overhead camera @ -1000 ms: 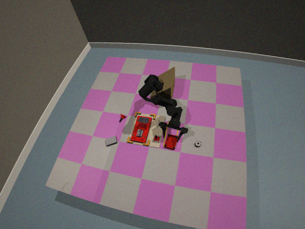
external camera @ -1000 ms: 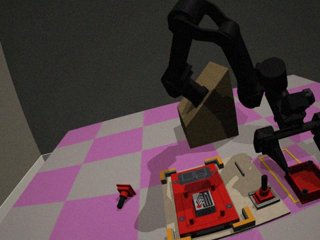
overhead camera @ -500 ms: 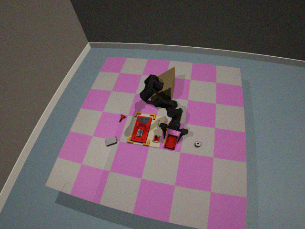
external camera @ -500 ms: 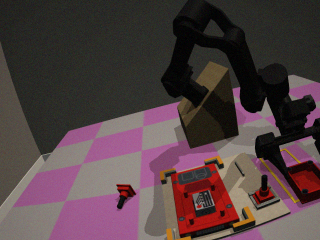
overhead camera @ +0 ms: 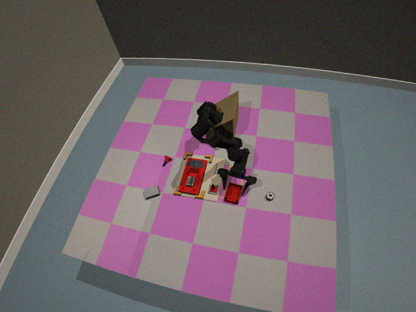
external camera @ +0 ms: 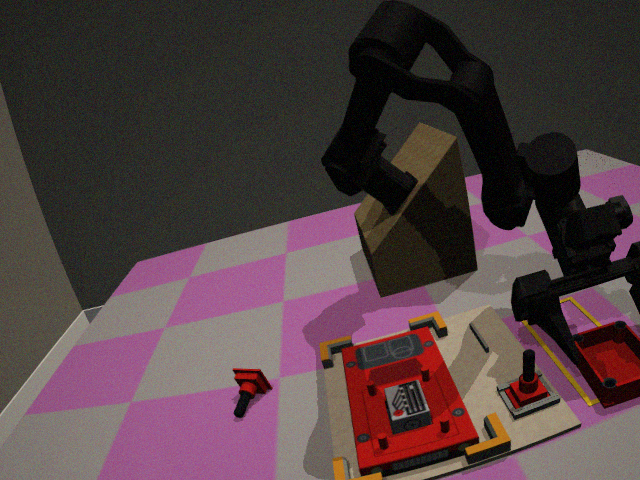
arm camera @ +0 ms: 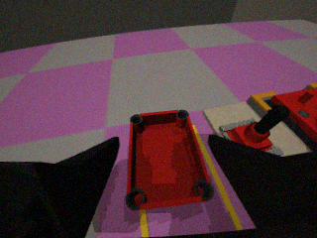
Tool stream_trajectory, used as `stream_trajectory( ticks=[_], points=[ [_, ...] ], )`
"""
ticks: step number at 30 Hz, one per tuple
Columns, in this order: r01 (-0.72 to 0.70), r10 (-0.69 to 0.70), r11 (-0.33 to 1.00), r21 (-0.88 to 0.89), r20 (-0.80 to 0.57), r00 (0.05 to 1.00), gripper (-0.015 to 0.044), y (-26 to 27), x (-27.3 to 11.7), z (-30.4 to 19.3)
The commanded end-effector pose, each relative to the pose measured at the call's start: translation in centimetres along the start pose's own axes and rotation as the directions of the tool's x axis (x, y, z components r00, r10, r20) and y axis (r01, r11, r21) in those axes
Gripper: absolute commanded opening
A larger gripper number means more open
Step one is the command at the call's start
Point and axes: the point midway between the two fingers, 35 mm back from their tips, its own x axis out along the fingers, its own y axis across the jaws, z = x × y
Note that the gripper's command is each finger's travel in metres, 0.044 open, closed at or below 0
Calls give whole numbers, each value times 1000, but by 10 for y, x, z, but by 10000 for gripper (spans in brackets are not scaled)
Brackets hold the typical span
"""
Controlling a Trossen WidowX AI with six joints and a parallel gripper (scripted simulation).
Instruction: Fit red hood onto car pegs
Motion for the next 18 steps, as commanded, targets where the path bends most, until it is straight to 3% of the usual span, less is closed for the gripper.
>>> stream_trajectory(
  ticks=[1, 18],
  points=[
    [-3, 3, 1000, 4, -2, 1000, 440, 1, 2, -2],
    [-2, 2, 1000, 4, -15, 1000, 440, 1, 6, -9]
  ],
)
